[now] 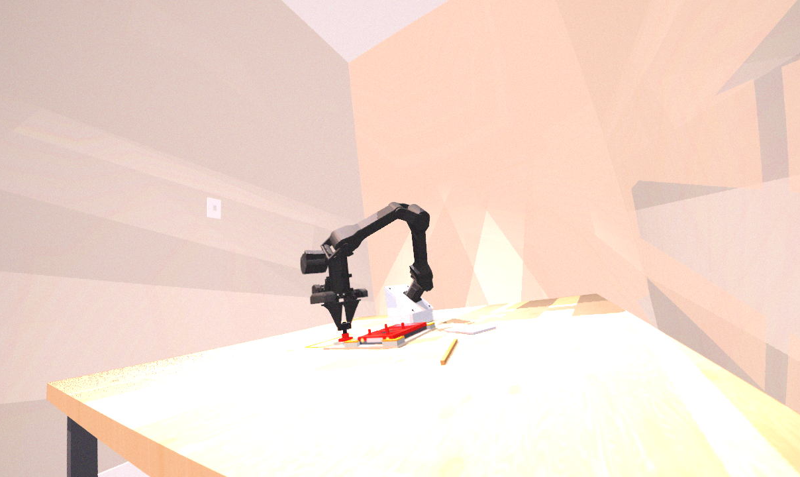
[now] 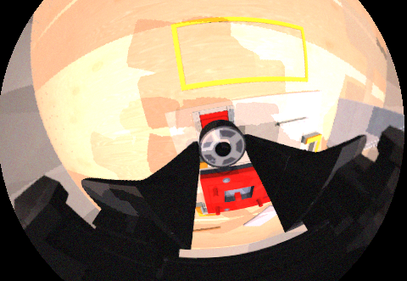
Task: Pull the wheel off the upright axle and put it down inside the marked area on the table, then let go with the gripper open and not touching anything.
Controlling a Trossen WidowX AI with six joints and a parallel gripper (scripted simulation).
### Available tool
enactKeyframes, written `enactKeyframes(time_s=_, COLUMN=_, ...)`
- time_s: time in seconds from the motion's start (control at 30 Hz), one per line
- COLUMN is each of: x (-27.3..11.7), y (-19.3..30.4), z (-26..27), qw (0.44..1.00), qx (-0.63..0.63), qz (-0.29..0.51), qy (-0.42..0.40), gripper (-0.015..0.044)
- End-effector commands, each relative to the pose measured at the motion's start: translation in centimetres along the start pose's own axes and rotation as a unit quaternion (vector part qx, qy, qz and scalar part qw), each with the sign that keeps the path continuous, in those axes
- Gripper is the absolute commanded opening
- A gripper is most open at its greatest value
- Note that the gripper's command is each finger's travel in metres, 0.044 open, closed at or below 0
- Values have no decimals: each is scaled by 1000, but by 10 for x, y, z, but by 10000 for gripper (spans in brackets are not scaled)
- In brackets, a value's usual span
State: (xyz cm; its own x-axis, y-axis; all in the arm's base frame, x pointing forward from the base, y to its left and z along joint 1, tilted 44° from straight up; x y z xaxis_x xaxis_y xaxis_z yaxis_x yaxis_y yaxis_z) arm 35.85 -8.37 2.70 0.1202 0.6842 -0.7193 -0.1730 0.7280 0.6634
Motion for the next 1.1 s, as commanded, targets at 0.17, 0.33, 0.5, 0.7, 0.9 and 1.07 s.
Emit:
enactKeyframes(time_s=0.17, x=-5, y=-1, z=1, qw=1000, qx=-3, qz=-2, qy=-1, gripper=0)
enactKeyframes(time_s=0.33, x=-7, y=-1, z=1, qw=1000, qx=-2, qz=-2, qy=-1, gripper=0)
enactKeyframes(time_s=0.5, x=-8, y=-1, z=1, qw=1000, qx=-2, qz=-2, qy=-1, gripper=0)
enactKeyframes(time_s=0.7, x=-10, y=-1, z=1, qw=1000, qx=-2, qz=-2, qy=-1, gripper=0)
enactKeyframes(time_s=0.9, x=-12, y=-1, z=1, qw=1000, qx=-2, qz=-2, qy=-1, gripper=0)
enactKeyframes(time_s=1.07, x=-14, y=-1, z=1, qw=1000, qx=-2, qz=-2, qy=-1, gripper=0)
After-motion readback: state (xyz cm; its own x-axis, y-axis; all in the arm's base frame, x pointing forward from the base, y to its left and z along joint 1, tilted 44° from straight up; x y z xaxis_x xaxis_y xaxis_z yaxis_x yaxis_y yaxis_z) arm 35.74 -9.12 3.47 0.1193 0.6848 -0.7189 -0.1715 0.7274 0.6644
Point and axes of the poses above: the point midway between the two fingers, 35 mm back from their tips, its own x axis out along the fingers, its own z axis across the jaws, y = z × x, the point moved 5 cm from there along -x, back along the fingers, and after that the axes turned 10 degrees about -x, right-handed, at the moved point
